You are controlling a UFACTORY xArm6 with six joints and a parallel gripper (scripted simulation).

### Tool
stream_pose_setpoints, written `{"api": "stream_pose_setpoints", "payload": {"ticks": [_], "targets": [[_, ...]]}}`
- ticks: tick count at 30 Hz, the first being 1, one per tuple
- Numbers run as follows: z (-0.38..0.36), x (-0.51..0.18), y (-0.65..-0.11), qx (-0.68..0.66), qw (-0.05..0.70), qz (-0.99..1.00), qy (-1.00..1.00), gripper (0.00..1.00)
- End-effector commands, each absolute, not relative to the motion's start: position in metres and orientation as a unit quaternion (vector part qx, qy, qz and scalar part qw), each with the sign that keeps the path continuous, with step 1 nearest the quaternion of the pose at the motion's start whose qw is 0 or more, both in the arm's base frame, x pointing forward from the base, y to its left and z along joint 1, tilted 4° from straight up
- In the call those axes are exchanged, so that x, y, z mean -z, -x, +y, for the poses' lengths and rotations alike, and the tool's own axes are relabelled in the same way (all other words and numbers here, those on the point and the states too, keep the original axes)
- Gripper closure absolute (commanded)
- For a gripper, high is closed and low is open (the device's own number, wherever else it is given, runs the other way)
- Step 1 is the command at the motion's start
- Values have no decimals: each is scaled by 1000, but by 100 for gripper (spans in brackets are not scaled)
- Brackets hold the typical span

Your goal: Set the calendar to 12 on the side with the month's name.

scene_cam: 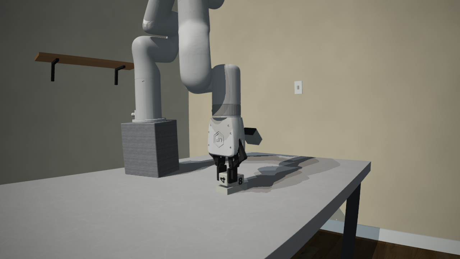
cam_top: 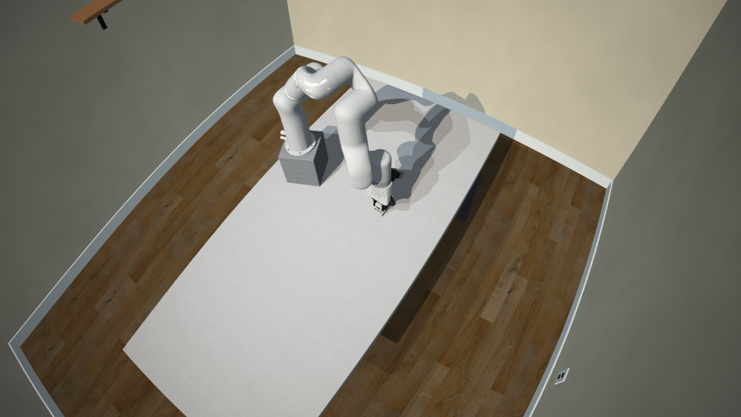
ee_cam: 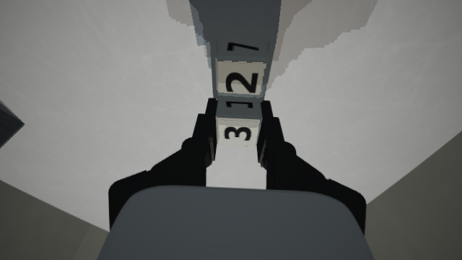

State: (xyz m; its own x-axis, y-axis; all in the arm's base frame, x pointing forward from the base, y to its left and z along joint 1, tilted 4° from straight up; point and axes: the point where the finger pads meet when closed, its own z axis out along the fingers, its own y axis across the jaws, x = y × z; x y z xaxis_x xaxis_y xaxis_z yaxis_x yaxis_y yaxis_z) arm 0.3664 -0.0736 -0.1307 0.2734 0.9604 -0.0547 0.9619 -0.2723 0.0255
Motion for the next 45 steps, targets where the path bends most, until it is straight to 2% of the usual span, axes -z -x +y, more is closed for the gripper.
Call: {"api": "stream_pose_setpoints", "payload": {"ticks": [1,45], "targets": [[-74,130,-368,13,28,603,-797,71],[-75,140,-368,13,28,603,-797,71]]}}
